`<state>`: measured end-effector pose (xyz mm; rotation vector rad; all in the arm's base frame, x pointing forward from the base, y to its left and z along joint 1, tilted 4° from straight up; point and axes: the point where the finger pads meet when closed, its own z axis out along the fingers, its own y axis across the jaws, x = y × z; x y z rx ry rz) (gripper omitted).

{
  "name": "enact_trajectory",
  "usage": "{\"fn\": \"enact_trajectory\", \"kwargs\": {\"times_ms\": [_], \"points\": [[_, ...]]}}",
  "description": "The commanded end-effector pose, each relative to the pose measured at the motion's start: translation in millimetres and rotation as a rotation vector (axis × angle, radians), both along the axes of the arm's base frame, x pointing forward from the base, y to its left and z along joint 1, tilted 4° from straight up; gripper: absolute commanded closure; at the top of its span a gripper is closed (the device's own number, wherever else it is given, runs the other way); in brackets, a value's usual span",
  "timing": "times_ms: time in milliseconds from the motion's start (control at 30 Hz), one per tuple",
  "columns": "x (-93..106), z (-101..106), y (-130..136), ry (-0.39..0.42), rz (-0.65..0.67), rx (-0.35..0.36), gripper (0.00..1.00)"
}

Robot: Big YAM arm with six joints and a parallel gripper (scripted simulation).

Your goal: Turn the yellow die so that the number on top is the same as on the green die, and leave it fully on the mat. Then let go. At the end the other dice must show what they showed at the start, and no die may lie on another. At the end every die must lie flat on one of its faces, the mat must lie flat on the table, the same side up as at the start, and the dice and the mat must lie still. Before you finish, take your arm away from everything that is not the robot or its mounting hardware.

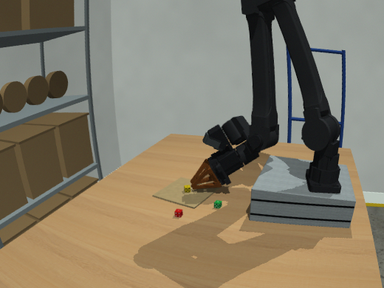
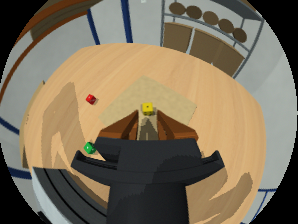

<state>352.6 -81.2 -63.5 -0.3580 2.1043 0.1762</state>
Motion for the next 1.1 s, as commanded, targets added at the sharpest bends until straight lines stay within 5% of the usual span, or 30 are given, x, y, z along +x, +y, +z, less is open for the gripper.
{"fn": "enact_trajectory", "kwargs": {"times_ms": [0,567,1067], "points": [[-7.5,15.8,-7.7,-0.024,0.005,-0.034,0.71],[-18.2,27.1,-4.5,-0.023,0.024,-0.036,0.71],[-0.6,86.4,-11.0,-0.047,0.013,-0.039,0.71]]}}
